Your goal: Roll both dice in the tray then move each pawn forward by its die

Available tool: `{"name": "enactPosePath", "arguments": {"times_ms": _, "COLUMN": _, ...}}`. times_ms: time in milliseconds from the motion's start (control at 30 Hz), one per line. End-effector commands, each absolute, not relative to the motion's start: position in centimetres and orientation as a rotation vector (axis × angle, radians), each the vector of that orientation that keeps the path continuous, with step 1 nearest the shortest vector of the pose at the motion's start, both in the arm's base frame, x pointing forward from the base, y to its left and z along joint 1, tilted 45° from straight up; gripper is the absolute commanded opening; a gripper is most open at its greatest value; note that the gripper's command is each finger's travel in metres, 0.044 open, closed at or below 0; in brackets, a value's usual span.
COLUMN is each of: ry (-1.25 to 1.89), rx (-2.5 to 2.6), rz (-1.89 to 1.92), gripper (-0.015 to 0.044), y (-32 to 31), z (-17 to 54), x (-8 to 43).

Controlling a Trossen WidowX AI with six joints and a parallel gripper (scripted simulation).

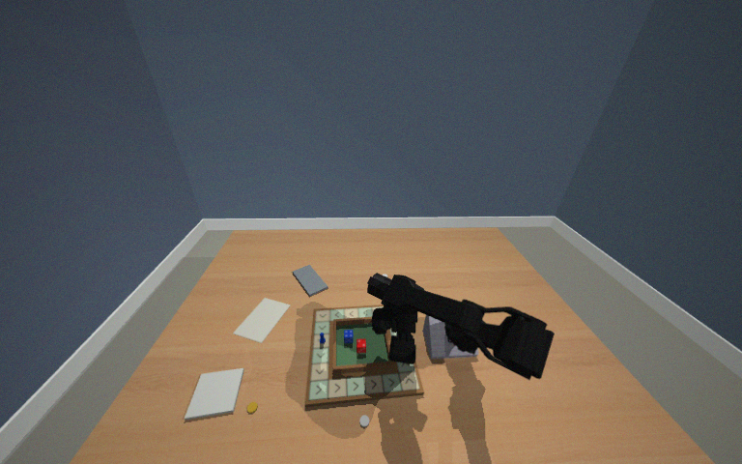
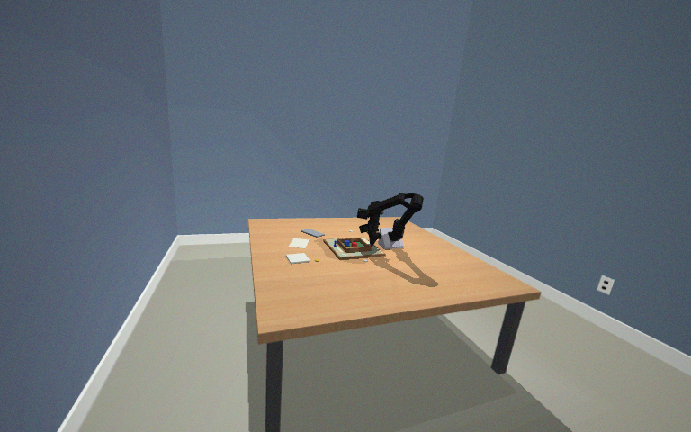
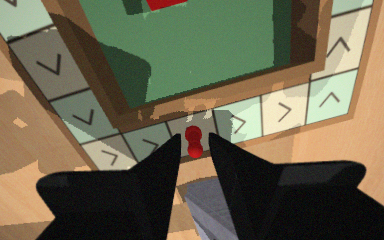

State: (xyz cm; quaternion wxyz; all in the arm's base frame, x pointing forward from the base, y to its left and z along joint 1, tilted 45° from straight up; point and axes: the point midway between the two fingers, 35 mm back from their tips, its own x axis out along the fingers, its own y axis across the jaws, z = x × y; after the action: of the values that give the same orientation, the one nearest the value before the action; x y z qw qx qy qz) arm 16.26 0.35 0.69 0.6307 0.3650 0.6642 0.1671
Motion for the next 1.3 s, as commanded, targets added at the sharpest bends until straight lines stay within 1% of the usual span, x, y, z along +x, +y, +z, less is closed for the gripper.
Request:
{"name": "enactPosePath", "arguments": {"times_ms": 0, "ry": 1.519, "rx": 0.843, "rz": 0.382, "gripper": 0.0062, "y": 0.4, "z": 0.7, "x": 16.3}}
{"name": "enactPosePath", "arguments": {"times_ms": 333, "ry": 1.519, "rx": 0.843, "rz": 0.382, "gripper": 0.0, "y": 0.4, "z": 0.7, "x": 16.3}}
{"name": "enactPosePath", "arguments": {"times_ms": 767, "ry": 1.521, "rx": 0.836, "rz": 0.367, "gripper": 0.0, "y": -4.0, "z": 4.3, "x": 16.7}}
{"name": "enactPosePath", "arguments": {"times_ms": 1267, "ry": 1.521, "rx": 0.842, "rz": 0.379, "gripper": 0.0, "y": -8.6, "z": 9.6, "x": 15.3}}
